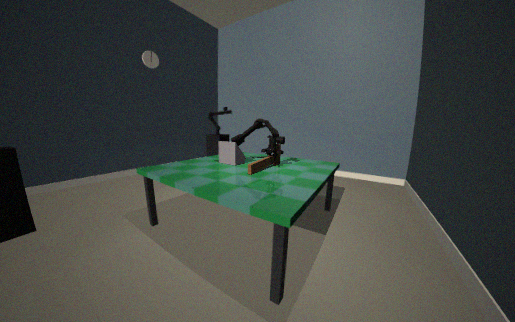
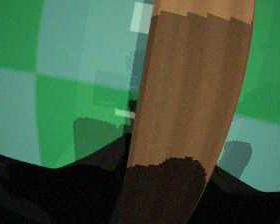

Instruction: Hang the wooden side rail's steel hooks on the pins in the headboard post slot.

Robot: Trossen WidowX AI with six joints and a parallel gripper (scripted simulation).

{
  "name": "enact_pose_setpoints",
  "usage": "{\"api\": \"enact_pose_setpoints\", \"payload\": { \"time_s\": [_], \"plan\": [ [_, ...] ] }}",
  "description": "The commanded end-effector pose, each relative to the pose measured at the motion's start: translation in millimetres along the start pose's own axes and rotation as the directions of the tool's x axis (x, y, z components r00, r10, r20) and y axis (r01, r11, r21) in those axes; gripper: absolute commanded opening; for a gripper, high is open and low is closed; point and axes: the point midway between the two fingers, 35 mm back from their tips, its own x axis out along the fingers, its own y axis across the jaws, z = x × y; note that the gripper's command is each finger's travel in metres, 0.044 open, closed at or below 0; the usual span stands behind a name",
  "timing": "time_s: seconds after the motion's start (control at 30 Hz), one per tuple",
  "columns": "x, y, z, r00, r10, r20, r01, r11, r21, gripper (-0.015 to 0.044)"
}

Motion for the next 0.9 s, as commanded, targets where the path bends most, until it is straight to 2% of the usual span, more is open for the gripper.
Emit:
{"api": "enact_pose_setpoints", "payload": {
  "time_s": [0.0,0.87],
  "plan": [
    [-2.0,2.9,-0.6,1.0,0.011,-0.004,-0.011,1.0,0.0,0.0],
    [2.4,2.9,-0.7,1.0,0.011,-0.004,-0.011,1.0,0.0,0.0]
  ]
}}
